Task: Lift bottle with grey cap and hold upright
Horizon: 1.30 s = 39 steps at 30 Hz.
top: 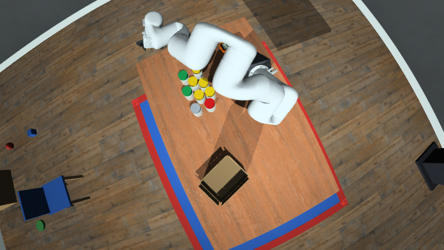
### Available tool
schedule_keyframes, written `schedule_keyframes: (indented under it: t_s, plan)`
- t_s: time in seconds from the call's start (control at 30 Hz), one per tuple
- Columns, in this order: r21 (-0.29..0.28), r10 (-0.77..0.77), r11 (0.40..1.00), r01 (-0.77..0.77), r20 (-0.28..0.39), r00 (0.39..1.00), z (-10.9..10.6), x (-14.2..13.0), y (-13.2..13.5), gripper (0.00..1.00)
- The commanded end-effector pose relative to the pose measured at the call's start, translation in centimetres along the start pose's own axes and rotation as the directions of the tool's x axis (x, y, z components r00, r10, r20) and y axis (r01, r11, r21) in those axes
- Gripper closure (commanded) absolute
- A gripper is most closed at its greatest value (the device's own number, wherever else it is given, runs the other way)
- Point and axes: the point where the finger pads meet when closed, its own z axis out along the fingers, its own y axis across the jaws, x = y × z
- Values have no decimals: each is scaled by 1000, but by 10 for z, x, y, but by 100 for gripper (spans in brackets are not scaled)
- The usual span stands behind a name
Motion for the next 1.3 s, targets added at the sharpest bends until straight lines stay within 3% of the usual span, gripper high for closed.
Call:
schedule_keyframes:
  t_s: [0.0, 0.53, 0.57, 0.7, 0.93, 1.03, 1.1, 1.27]
  plan:
    - [4, -1, 1000, 1, -4, 1000, -3, 2, -2, 0]
    - [4, -1, 1000, 1, -4, 1000, -3, 2, -2, 0]
    - [3, -2, 1000, 2, -3, 1000, -3, 1, -2, 21]
    - [-1, -17, 1000, 17, 3, 1000, -8, -3, -1, 21]
    - [-19, -77, 997, 77, 30, 997, -29, -21, 4, 21]
    - [-34, -129, 991, 131, 56, 990, -48, -37, 9, 21]
    - [-34, -129, 991, 131, 56, 990, -48, -37, 9, 21]
    - [-57, -215, 974, 221, 100, 971, -79, -65, 23, 21]
